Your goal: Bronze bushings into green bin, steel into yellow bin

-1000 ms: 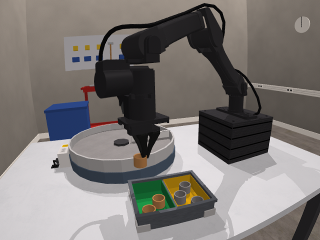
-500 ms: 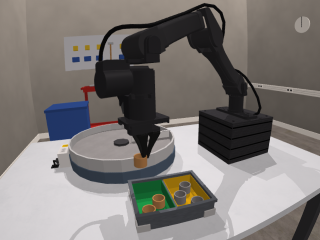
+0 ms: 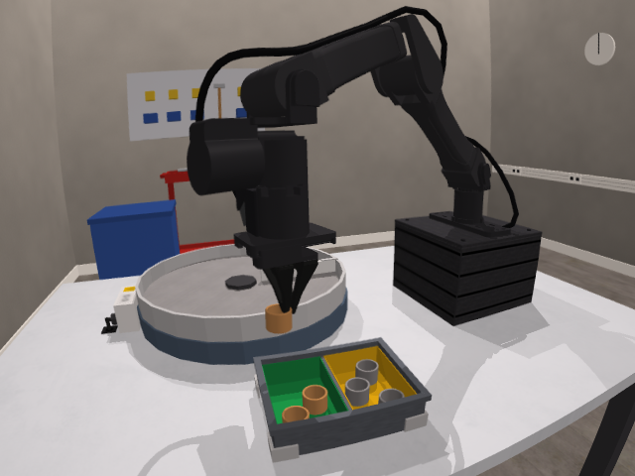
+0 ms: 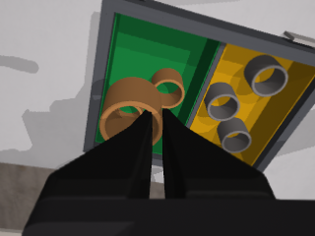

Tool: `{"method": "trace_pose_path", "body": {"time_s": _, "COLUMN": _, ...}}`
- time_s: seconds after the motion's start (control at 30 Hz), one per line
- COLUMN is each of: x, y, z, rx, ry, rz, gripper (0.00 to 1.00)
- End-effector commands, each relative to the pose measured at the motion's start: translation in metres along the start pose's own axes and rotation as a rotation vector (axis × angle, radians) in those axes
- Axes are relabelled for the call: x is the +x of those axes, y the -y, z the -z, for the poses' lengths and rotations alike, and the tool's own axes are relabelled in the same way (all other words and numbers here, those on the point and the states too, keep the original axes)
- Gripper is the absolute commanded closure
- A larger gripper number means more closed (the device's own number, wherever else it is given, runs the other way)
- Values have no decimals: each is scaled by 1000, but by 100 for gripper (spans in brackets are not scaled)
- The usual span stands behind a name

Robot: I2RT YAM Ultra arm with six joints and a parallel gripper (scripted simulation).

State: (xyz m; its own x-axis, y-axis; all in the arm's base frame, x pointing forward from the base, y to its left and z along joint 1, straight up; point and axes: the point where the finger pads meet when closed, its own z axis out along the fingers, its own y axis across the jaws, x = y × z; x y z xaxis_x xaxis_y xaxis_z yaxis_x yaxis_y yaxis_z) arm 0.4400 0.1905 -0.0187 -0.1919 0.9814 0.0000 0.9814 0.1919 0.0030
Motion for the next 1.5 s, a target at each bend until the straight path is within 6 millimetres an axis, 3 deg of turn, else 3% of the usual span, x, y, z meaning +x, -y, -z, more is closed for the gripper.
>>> {"method": "trace_pose_path", "body": {"time_s": 0.0, "x": 5, "y": -10, "z": 13, "rx": -42, "ry": -5, "rz": 0, "gripper": 100}}
{"method": "trace_pose_path", "body": {"time_s": 0.07, "x": 2, "y": 2, "z": -12, "rx": 5, "ry": 6, "rz": 1, "gripper": 100}}
{"method": "trace_pose_path", "body": {"time_s": 0.2, "x": 2, "y": 2, "z": -20, "rx": 5, "ry": 6, "rz": 1, "gripper": 100}}
{"method": "trace_pose_path", "body": {"time_s": 0.43, "x": 2, "y": 3, "z": -57, "rx": 5, "ry": 6, "rz": 1, "gripper": 100}}
{"method": "trace_pose_path", "body": {"time_s": 0.47, "x": 5, "y": -7, "z": -52, "rx": -26, "ry": -1, "rz": 1, "gripper": 100}}
{"method": "trace_pose_path", "body": {"time_s": 0.57, "x": 6, "y": -13, "z": -38, "rx": -59, "ry": -9, "rz": 1, "gripper": 100}}
{"method": "trace_pose_path", "body": {"time_s": 1.47, "x": 5, "y": -7, "z": -38, "rx": -33, "ry": -3, "rz": 1, "gripper": 100}}
